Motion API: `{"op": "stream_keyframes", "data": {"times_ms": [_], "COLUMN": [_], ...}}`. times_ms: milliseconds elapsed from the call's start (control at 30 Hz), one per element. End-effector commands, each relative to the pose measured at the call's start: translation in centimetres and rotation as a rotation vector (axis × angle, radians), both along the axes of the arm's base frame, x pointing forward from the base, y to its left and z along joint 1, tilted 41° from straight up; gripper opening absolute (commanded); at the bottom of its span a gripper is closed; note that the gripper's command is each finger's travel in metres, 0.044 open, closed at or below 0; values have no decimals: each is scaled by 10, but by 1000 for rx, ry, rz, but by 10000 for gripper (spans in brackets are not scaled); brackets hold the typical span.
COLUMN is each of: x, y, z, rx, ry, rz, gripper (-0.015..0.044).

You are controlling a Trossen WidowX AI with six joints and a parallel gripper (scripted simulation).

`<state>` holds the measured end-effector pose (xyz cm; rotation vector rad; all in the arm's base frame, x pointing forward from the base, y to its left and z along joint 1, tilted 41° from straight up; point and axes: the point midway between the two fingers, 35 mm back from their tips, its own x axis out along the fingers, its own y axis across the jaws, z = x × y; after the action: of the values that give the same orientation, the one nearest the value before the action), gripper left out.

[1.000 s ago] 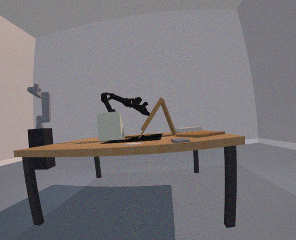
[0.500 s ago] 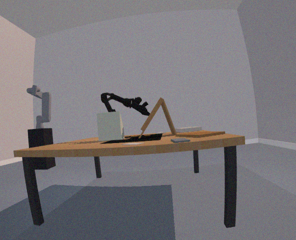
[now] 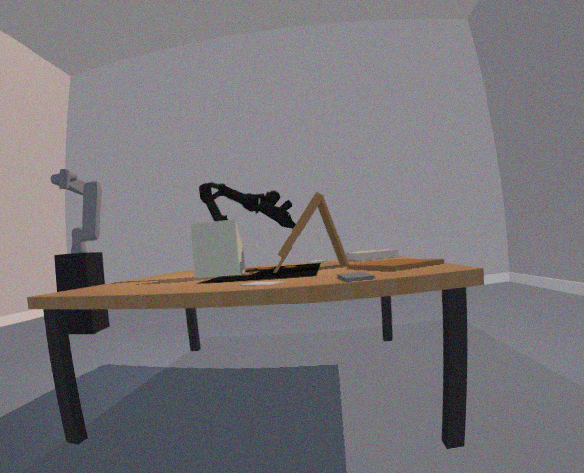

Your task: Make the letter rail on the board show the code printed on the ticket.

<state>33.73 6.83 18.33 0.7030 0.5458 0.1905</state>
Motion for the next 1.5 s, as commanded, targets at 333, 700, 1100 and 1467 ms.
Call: {"op": "stream_keyframes", "data": {"times_ms": [333, 700, 1100, 1467], "x": [-1, -1, -1, -1], "y": [-5, -9, -14, -18], "z": [-7, -11, -15, -18], "rx": [-4, -4, -5, -5], "ry": [4, 4, 4, 4], "rz": [7, 7, 7, 7], "gripper": [0, 0, 0, 0]}}
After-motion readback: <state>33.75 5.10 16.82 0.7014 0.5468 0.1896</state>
